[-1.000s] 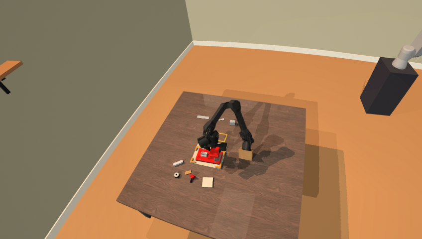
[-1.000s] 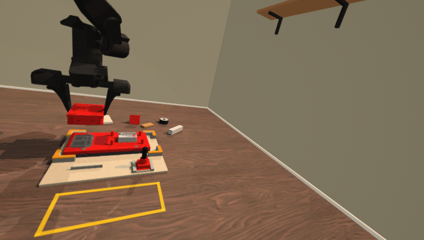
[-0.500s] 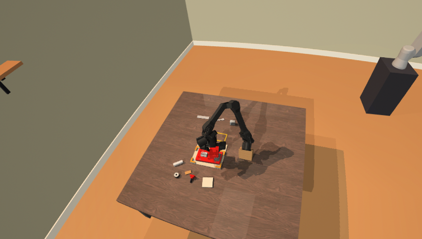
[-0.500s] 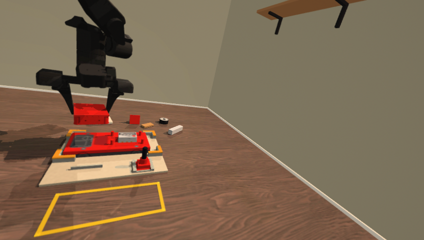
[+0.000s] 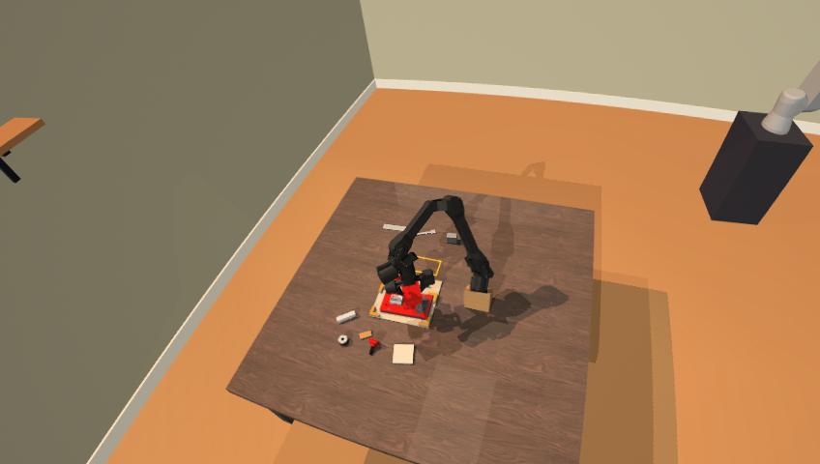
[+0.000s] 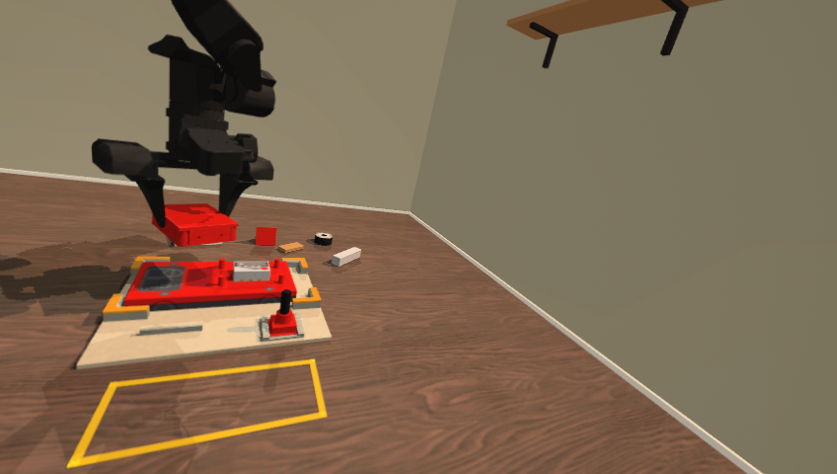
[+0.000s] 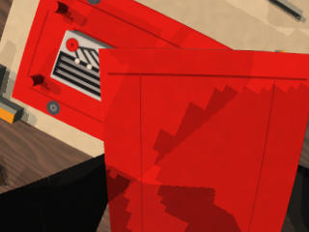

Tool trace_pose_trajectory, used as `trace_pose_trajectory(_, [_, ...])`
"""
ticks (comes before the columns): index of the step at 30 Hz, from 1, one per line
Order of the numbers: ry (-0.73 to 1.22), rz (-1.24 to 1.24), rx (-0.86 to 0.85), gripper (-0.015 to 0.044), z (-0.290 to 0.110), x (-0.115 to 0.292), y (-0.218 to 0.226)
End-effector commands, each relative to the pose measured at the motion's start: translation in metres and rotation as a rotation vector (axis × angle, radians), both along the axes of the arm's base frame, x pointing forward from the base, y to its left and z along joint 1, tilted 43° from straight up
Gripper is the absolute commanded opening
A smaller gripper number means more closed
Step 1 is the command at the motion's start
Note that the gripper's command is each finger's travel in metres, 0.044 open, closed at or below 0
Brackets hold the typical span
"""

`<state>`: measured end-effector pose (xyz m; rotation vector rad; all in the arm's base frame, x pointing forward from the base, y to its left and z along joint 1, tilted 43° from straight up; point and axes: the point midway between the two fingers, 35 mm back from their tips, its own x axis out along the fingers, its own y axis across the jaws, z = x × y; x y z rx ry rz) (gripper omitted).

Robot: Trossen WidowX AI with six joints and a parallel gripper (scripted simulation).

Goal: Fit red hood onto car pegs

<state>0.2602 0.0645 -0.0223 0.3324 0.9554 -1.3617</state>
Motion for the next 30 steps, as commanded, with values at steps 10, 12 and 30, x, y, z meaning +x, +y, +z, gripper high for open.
trace_pose_trajectory(10, [0.145,0.17,0.02,0.0,0.002,0.017,0.001])
trace_pose_trajectory(12, [0.168,0.197,0.022,0.0,0.002,0.019,0.001])
trace_pose_trajectory(30, [0.384,0.434,0.048,0.0,0.003,0.039,-0.001])
